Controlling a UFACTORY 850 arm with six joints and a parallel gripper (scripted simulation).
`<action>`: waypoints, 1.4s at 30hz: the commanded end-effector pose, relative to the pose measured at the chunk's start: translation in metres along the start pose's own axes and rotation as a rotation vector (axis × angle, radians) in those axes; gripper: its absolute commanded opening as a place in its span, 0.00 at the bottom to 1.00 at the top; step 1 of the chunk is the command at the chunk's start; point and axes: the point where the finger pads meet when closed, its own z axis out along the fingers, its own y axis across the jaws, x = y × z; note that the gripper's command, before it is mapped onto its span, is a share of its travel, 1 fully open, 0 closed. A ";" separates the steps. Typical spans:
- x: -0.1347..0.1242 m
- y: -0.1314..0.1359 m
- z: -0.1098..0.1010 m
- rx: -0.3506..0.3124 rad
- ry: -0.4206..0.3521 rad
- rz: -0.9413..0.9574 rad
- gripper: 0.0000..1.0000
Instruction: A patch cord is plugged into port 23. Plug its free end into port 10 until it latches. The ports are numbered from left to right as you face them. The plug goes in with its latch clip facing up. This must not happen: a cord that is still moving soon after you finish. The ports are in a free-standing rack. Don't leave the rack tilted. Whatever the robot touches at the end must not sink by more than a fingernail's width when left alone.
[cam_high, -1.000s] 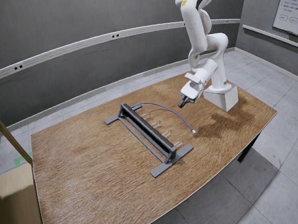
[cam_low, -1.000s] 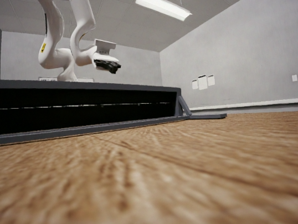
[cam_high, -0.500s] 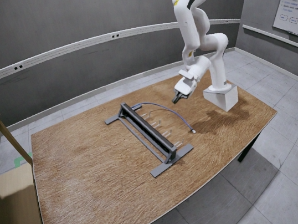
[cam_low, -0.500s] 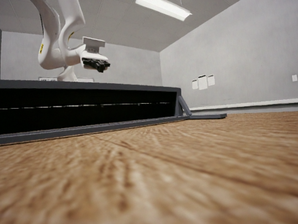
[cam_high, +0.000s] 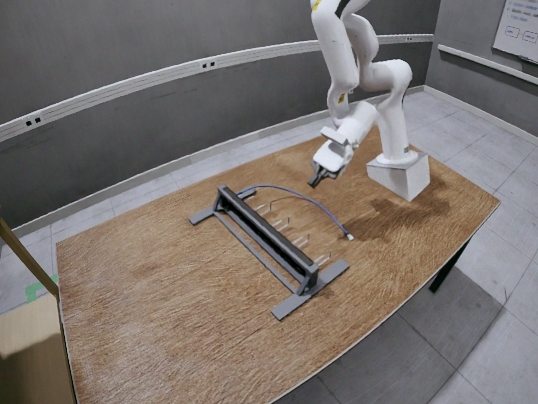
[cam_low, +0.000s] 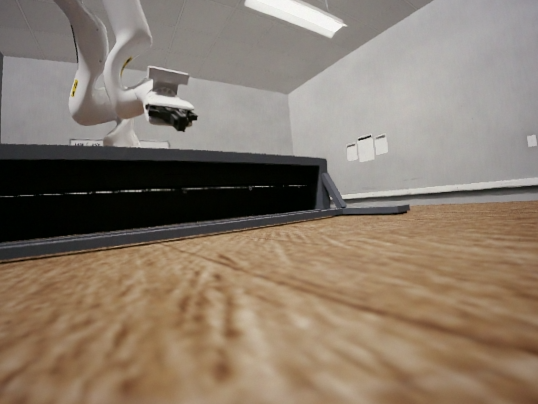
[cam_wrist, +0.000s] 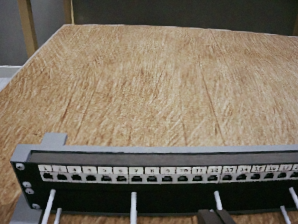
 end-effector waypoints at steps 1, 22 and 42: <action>0.001 0.000 0.010 0.000 0.002 0.000 0.00; 0.001 0.000 0.041 0.000 0.002 0.000 0.00; 0.001 0.000 0.041 0.000 0.002 0.000 0.00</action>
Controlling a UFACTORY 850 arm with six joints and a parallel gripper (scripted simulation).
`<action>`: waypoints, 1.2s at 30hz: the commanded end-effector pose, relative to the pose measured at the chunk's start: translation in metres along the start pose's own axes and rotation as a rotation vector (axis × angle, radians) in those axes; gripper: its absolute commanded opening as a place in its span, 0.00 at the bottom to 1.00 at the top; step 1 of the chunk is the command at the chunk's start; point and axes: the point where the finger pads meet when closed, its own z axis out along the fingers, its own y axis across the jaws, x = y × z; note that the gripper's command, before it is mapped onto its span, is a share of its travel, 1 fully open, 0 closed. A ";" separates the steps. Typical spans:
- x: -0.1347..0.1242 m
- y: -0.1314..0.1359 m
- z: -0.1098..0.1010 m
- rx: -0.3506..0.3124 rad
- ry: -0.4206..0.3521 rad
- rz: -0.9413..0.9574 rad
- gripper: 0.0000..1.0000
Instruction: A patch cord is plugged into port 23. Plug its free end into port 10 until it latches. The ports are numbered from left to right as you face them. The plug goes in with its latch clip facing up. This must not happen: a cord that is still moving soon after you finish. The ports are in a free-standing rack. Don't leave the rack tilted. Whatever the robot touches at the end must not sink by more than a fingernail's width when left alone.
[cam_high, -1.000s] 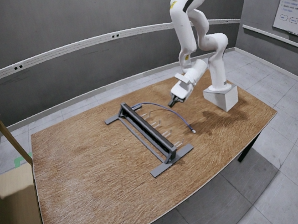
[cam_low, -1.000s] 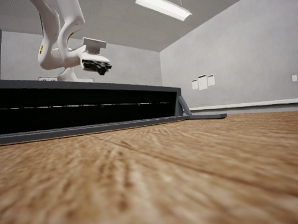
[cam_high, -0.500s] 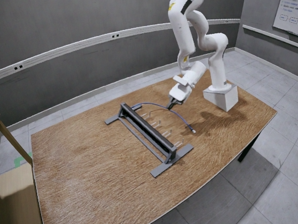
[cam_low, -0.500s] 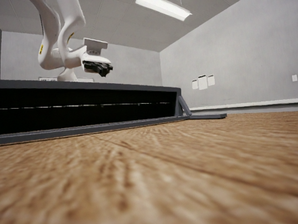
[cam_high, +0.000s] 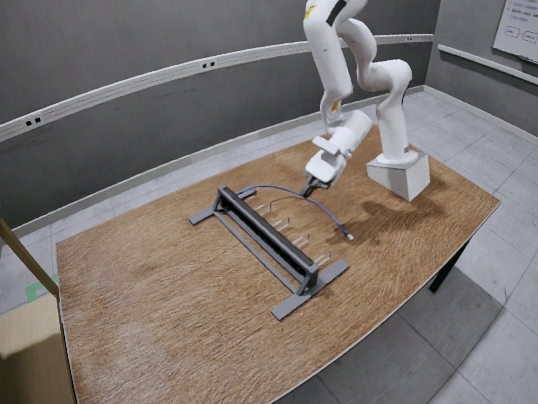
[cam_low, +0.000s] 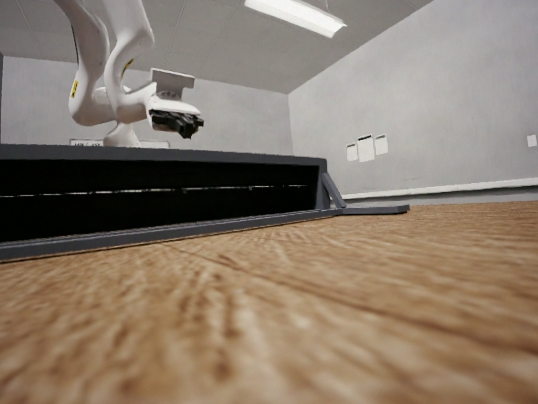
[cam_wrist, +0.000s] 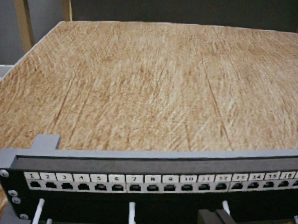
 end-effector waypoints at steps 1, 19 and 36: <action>0.001 0.000 0.000 0.000 0.002 0.000 0.00; 0.001 0.000 0.000 0.000 0.002 0.000 0.00; 0.001 0.000 -0.009 0.000 0.002 0.000 0.00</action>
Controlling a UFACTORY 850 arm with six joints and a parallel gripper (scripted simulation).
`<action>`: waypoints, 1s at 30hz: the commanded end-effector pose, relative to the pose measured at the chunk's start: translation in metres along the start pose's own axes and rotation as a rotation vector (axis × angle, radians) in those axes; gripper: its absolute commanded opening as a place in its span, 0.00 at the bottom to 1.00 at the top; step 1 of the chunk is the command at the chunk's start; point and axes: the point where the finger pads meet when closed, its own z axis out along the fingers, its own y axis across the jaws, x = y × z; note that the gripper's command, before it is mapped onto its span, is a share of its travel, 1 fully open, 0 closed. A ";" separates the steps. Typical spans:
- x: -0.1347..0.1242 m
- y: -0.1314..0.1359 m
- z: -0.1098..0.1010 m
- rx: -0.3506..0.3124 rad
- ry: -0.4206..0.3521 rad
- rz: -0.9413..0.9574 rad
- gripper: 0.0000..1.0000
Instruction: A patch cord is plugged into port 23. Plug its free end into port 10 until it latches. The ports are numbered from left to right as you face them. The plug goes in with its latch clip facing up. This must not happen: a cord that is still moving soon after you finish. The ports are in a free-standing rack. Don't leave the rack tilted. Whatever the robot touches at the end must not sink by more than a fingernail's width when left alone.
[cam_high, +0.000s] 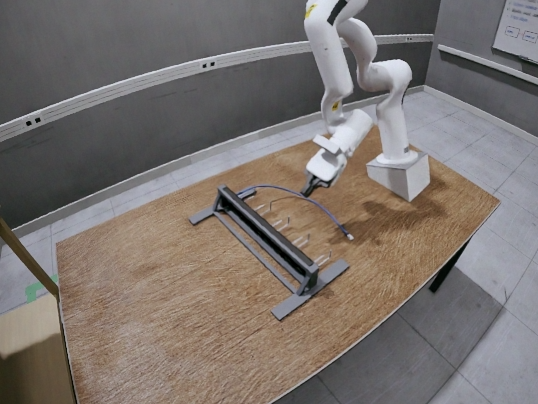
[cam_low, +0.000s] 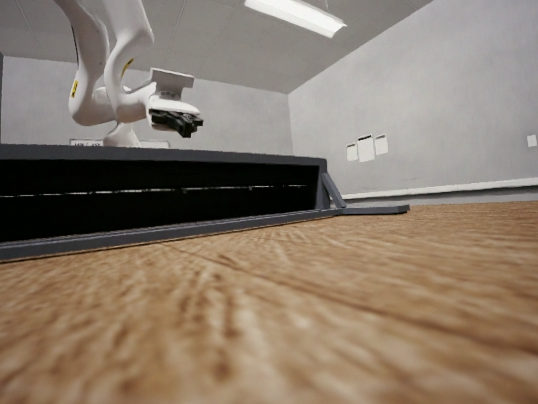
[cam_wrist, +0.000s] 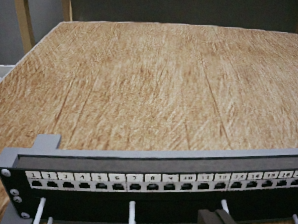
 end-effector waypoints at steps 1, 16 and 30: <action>0.001 0.000 -0.008 0.000 0.002 0.000 0.00; 0.001 0.000 -0.039 0.000 0.002 0.000 0.00; 0.001 0.006 -0.042 0.000 0.002 0.000 0.00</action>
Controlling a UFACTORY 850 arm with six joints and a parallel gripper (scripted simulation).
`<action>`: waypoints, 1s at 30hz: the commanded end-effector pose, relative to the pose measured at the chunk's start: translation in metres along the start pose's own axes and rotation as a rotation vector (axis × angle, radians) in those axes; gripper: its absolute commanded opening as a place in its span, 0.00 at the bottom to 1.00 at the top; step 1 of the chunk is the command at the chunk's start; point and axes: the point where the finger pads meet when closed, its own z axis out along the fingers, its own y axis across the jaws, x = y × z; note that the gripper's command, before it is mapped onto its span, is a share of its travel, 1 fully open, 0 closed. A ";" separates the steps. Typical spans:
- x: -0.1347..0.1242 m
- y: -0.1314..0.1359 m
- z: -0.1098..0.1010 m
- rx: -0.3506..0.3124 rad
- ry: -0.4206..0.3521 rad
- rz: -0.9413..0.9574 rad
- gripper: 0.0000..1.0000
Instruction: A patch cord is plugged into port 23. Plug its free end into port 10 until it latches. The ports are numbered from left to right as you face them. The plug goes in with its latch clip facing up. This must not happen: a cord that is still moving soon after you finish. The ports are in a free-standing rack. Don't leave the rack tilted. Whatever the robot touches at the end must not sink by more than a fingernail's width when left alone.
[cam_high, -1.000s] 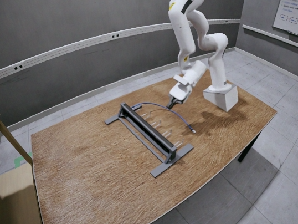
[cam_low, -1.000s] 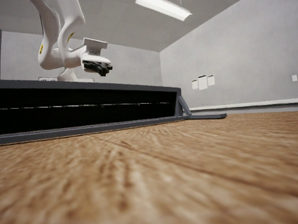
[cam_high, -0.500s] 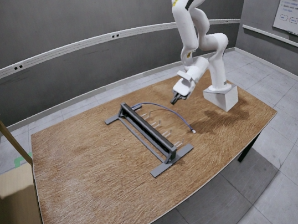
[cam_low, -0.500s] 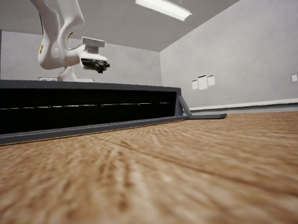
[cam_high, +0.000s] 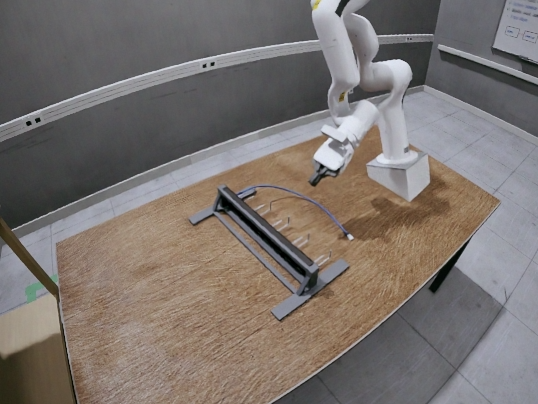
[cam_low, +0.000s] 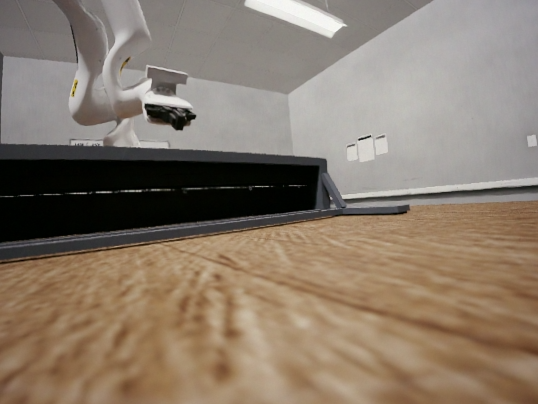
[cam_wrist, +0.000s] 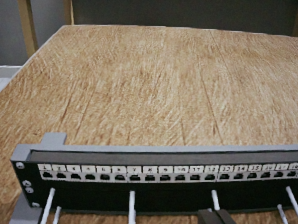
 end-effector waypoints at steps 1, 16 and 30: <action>0.001 0.003 0.000 0.000 0.002 0.000 0.00; 0.001 0.068 0.000 0.000 0.002 0.000 0.00; 0.001 0.098 0.000 0.000 0.002 0.000 0.00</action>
